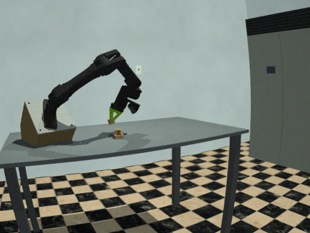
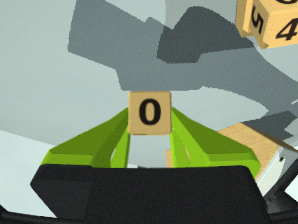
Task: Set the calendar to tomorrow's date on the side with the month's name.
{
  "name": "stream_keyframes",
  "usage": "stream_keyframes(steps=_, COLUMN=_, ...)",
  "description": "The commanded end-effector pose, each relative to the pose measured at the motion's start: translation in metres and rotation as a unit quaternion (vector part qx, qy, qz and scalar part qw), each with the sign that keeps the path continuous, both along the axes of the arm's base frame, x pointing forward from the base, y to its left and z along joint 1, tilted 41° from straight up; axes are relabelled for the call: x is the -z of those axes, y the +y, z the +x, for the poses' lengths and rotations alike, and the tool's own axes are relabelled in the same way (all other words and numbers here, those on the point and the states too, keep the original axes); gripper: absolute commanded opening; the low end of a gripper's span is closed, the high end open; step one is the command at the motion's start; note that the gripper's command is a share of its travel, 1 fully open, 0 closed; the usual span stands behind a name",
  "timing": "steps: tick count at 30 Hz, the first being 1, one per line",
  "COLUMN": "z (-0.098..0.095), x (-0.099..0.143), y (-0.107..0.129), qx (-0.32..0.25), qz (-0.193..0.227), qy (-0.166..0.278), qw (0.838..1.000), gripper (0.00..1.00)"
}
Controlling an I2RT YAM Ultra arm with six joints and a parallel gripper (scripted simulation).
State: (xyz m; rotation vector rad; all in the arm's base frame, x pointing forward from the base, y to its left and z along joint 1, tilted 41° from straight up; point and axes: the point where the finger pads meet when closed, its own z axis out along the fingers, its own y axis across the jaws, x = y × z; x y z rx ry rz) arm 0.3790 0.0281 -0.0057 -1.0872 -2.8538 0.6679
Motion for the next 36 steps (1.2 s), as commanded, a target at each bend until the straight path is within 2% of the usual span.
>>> stream_keyframes(steps=1, z=-0.005, x=-0.019, y=0.026, qx=-0.024, qz=0.027, qy=0.011, qw=0.999, gripper=0.26)
stream_keyframes(steps=6, z=-0.008, x=-0.007, y=0.025, qx=-0.019, qz=0.029, qy=0.036, qw=0.999, gripper=0.26)
stream_keyframes(steps=13, z=-0.008, x=-0.006, y=0.016, qx=0.025, qz=0.083, qy=0.096, qw=0.992, gripper=0.26)
stream_keyframes(steps=18, z=-0.009, x=-0.007, y=0.023, qx=0.026, qz=0.099, qy=0.113, qw=0.988, gripper=0.26)
stream_keyframes(steps=19, z=-0.009, x=-0.008, y=0.023, qx=0.028, qz=0.102, qy=0.114, qw=0.988, gripper=0.26)
stream_keyframes(steps=20, z=-0.005, x=-0.020, y=0.024, qx=0.027, qz=0.106, qy=0.099, qw=0.989, gripper=0.26)
stream_keyframes(steps=36, z=-0.008, x=-0.018, y=0.023, qx=0.027, qz=0.105, qy=0.103, qw=0.989, gripper=0.26)
